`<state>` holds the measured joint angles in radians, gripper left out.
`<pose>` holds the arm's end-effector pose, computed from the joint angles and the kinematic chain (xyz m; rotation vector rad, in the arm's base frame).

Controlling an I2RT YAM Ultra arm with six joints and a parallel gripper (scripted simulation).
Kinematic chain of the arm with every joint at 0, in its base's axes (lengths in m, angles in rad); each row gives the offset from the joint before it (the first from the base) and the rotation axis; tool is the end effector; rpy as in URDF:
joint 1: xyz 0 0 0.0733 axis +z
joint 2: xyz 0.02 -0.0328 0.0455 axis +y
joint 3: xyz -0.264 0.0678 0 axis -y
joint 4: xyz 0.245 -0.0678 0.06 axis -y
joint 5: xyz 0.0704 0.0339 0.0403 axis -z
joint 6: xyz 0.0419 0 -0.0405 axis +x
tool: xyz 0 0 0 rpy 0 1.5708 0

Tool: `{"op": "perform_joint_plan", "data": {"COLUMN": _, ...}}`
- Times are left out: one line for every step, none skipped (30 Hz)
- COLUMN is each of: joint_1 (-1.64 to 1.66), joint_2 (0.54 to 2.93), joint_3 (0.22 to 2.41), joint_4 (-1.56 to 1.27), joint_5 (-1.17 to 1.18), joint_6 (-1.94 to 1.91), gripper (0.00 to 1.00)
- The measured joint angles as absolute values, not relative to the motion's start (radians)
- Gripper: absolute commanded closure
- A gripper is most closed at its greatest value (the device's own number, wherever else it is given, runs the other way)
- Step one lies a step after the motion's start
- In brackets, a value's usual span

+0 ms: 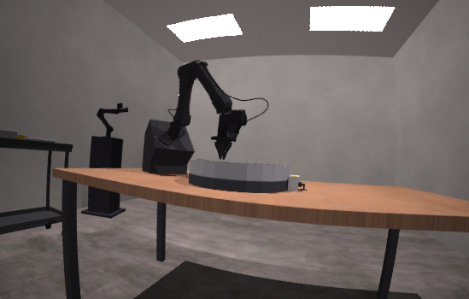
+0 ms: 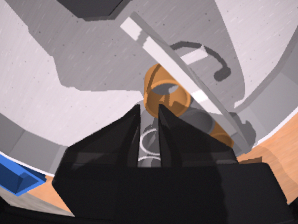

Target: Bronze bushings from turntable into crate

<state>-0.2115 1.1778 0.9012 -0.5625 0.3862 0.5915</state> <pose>0.2353 -0.0655 0.2721 1.0766 2.0870 -0.2802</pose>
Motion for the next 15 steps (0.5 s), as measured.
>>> {"op": "perform_joint_plan", "data": {"joint_1": -0.212, "joint_2": 1.178, "joint_3": 0.901, "joint_4": -0.562, "joint_5": 0.386, "joint_6": 0.591, "gripper": 0.85}}
{"op": "perform_joint_plan", "data": {"joint_1": -0.212, "joint_2": 1.178, "joint_3": 0.901, "joint_4": -0.562, "joint_5": 0.386, "joint_6": 0.591, "gripper": 0.85}}
{"op": "perform_joint_plan", "data": {"joint_1": -0.212, "joint_2": 1.178, "joint_3": 0.901, "joint_4": -0.562, "joint_5": 0.386, "joint_6": 0.591, "gripper": 0.85}}
{"op": "perform_joint_plan", "data": {"joint_1": -0.212, "joint_2": 1.178, "joint_3": 0.901, "joint_4": -0.562, "joint_5": 0.386, "joint_6": 0.591, "gripper": 0.85}}
{"op": "perform_joint_plan", "data": {"joint_1": -0.212, "joint_2": 1.178, "joint_3": 0.901, "joint_4": -0.562, "joint_5": 0.386, "joint_6": 0.591, "gripper": 0.85}}
{"op": "perform_joint_plan", "data": {"joint_1": -0.212, "joint_2": 1.178, "joint_3": 0.901, "joint_4": -0.562, "joint_5": 0.386, "joint_6": 0.591, "gripper": 0.85}}
{"op": "perform_joint_plan", "data": {"joint_1": -0.212, "joint_2": 1.178, "joint_3": 0.901, "joint_4": -0.561, "joint_5": 0.386, "joint_6": 0.591, "gripper": 0.85}}
{"op": "perform_joint_plan", "data": {"joint_1": -0.212, "joint_2": 1.178, "joint_3": 0.901, "joint_4": -0.561, "joint_5": 0.386, "joint_6": 0.591, "gripper": 0.85}}
{"op": "perform_joint_plan", "data": {"joint_1": -0.212, "joint_2": 1.178, "joint_3": 0.901, "joint_4": -0.561, "joint_5": 0.386, "joint_6": 0.591, "gripper": 0.85}}
{"op": "perform_joint_plan", "data": {"joint_1": -0.212, "joint_2": 1.178, "joint_3": 0.901, "joint_4": -0.560, "joint_5": 0.386, "joint_6": 0.591, "gripper": 0.85}}
{"op": "perform_joint_plan", "data": {"joint_1": -0.212, "joint_2": 1.178, "joint_3": 0.901, "joint_4": -0.559, "joint_5": 0.386, "joint_6": 0.591, "gripper": 0.85}}
{"op": "perform_joint_plan", "data": {"joint_1": -0.212, "joint_2": 1.178, "joint_3": 0.901, "joint_4": -0.559, "joint_5": 0.386, "joint_6": 0.591, "gripper": 0.85}}
{"op": "perform_joint_plan", "data": {"joint_1": -0.212, "joint_2": 1.178, "joint_3": 0.901, "joint_4": -0.558, "joint_5": 0.386, "joint_6": 0.591, "gripper": 0.85}}
{"op": "perform_joint_plan", "data": {"joint_1": -0.212, "joint_2": 1.178, "joint_3": 0.901, "joint_4": -0.558, "joint_5": 0.386, "joint_6": 0.591, "gripper": 0.85}}
{"op": "perform_joint_plan", "data": {"joint_1": -0.212, "joint_2": 1.178, "joint_3": 0.901, "joint_4": -0.557, "joint_5": 0.386, "joint_6": 0.591, "gripper": 0.85}}
